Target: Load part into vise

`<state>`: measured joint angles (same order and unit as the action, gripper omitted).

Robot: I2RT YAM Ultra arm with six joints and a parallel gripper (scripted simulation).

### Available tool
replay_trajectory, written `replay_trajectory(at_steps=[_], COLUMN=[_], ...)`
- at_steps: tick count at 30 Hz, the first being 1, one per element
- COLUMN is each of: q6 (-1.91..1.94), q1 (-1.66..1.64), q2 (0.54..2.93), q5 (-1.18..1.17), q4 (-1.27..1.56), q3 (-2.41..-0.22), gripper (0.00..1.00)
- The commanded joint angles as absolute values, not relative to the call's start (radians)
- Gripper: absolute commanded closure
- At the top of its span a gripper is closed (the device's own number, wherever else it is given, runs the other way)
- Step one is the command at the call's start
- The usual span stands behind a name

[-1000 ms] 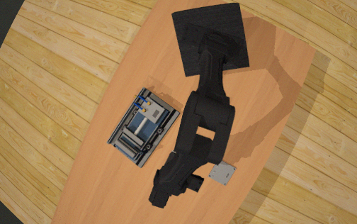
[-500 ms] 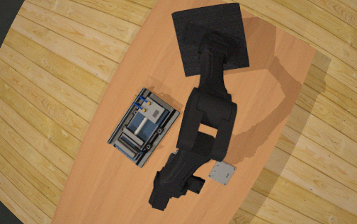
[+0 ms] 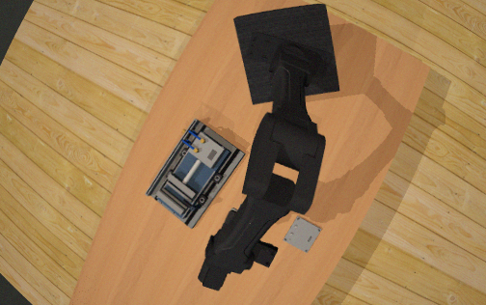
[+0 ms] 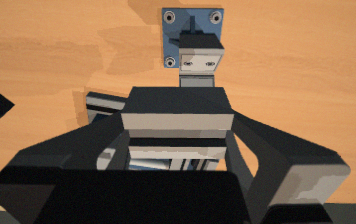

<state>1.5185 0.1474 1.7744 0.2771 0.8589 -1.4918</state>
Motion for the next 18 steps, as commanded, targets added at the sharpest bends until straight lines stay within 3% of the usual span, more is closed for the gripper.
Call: replay_trajectory(at_steps=[1,18], q6=[1.532,1.543], q1=[0.173,0.185], q2=[1.721,1.702], q5=[0.293,0.298], q4=[0.901,0.949], q3=[-1.532,-1.558], gripper=[1.00,1.00])
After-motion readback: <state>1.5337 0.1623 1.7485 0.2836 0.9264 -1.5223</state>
